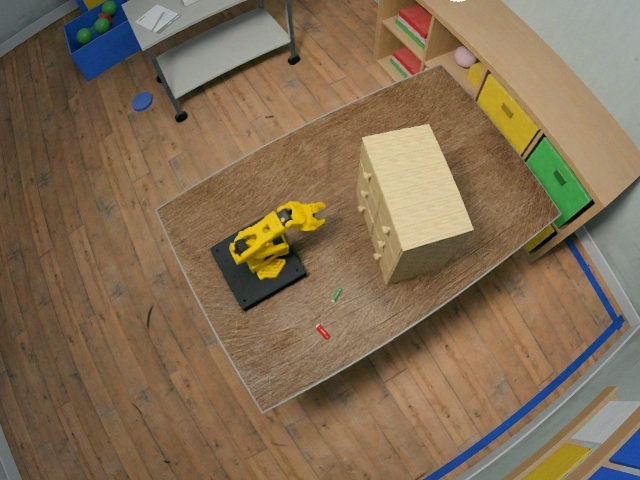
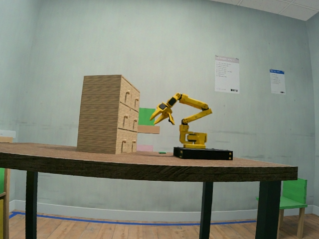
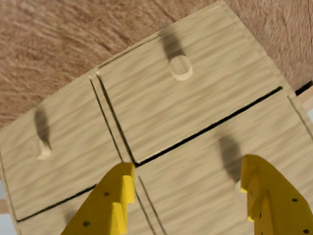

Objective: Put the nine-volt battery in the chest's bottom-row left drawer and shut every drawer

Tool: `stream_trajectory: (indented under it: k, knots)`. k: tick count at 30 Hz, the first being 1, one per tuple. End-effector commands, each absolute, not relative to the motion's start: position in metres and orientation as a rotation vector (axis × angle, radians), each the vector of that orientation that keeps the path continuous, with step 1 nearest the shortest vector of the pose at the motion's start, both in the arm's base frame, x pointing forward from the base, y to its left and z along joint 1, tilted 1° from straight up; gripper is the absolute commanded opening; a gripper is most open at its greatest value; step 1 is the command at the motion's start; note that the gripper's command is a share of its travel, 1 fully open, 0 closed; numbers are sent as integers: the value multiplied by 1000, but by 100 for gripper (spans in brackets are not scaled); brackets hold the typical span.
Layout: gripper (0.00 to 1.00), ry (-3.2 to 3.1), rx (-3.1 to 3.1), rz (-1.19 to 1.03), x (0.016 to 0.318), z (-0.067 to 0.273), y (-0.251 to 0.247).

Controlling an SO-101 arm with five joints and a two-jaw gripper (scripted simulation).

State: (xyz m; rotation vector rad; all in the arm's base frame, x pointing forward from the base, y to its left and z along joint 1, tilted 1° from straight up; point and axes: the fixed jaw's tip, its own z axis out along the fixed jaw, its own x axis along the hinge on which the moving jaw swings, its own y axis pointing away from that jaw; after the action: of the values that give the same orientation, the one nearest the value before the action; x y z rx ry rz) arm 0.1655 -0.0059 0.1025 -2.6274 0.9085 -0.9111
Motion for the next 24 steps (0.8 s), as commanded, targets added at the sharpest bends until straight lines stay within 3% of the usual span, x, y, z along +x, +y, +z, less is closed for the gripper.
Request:
stream_trajectory:
  k: [1,24]
  knots:
    - [21,1036,-2538,-912,167,105,-7]
    - [21,1549,-2140,-778,165,104,-6]
